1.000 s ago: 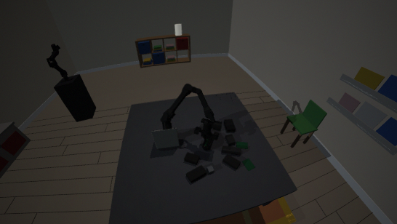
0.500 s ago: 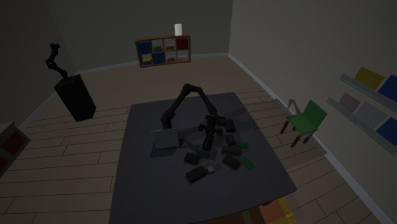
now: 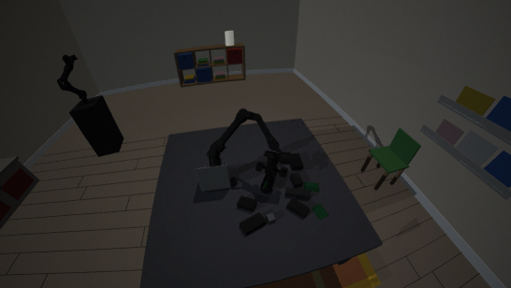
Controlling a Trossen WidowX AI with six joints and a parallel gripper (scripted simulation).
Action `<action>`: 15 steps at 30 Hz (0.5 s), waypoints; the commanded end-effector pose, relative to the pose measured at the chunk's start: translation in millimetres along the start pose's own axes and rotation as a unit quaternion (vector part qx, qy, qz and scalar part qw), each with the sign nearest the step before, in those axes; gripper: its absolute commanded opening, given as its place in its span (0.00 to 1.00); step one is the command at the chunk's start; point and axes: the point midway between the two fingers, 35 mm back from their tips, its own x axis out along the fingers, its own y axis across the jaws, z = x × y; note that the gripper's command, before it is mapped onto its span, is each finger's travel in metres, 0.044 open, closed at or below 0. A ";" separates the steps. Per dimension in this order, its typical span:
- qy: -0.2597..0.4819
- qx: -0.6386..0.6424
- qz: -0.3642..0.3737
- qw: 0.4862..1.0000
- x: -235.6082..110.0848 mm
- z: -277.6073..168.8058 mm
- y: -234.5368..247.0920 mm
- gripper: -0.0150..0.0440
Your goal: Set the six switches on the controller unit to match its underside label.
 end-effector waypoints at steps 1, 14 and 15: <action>-0.001 0.007 0.005 1.000 7.8 -2.6 2.9 0.25; -0.001 0.007 0.005 1.000 23.5 -2.8 3.4 0.25; -0.001 0.007 0.005 1.000 23.5 -2.8 3.4 0.25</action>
